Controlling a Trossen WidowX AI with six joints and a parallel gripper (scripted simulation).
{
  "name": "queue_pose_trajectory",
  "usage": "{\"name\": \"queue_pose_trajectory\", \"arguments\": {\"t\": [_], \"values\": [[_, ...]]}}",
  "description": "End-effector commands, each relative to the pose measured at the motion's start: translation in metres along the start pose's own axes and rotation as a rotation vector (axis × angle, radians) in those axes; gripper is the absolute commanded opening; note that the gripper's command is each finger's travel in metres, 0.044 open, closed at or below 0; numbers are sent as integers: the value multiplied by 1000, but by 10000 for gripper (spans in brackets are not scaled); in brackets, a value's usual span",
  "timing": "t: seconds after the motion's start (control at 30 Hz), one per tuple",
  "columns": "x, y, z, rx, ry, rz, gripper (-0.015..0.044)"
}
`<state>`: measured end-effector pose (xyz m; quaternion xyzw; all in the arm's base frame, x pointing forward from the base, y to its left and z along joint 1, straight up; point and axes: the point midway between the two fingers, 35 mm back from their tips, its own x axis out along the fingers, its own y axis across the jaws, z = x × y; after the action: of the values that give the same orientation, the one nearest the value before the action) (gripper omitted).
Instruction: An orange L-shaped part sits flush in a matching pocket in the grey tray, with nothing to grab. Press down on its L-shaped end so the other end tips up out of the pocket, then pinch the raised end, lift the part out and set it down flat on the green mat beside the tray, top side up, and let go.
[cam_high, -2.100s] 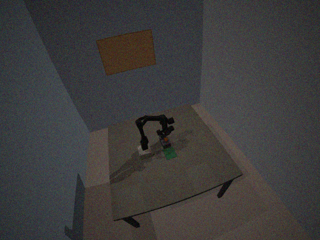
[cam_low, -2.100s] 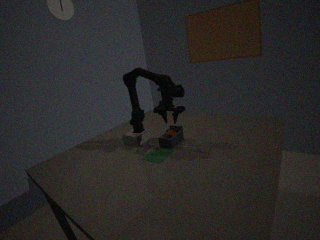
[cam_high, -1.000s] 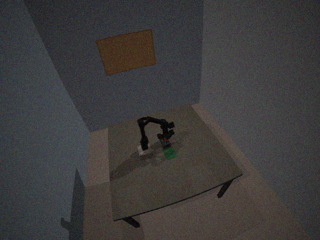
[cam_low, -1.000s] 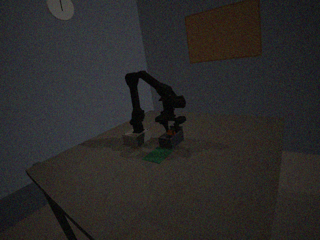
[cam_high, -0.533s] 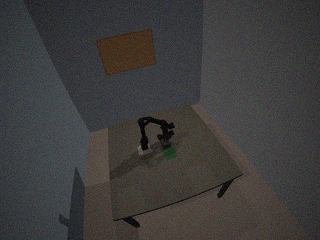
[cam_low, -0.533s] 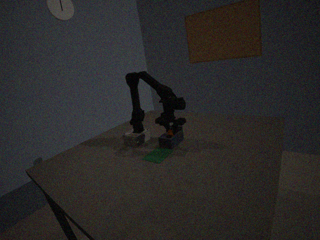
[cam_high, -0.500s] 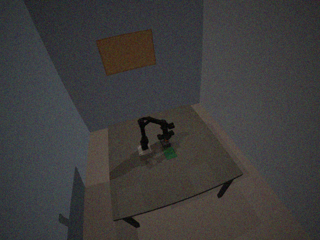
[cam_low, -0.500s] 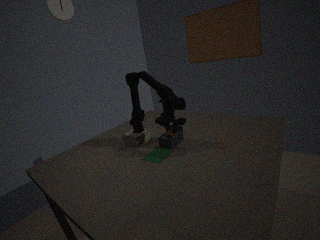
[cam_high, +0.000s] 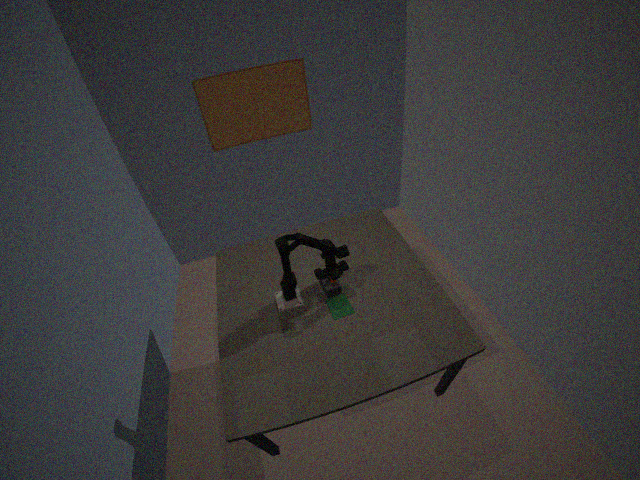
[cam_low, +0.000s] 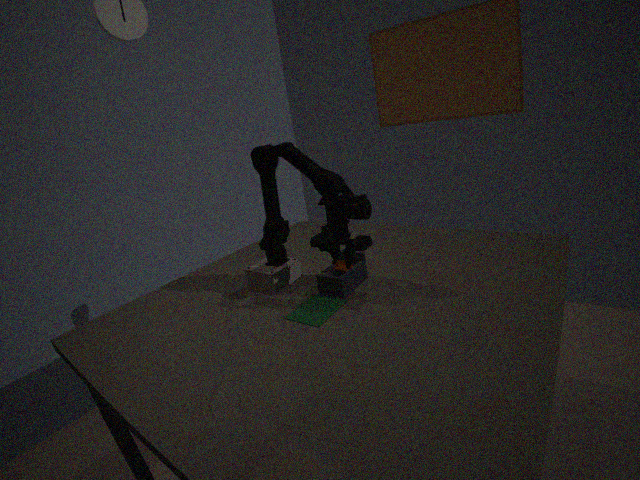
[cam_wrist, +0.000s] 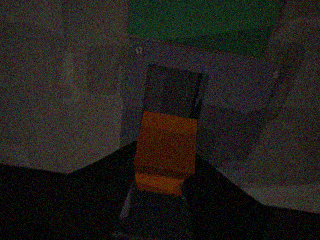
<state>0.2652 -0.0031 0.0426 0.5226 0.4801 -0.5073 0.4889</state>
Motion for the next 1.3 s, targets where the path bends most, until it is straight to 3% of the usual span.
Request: {"name": "queue_pose_trajectory", "arguments": {"t": [0.0,1.27], "values": [[-1,0,0,0,0,1,0],[-58,0,1,4,-5,-2,0]]}}
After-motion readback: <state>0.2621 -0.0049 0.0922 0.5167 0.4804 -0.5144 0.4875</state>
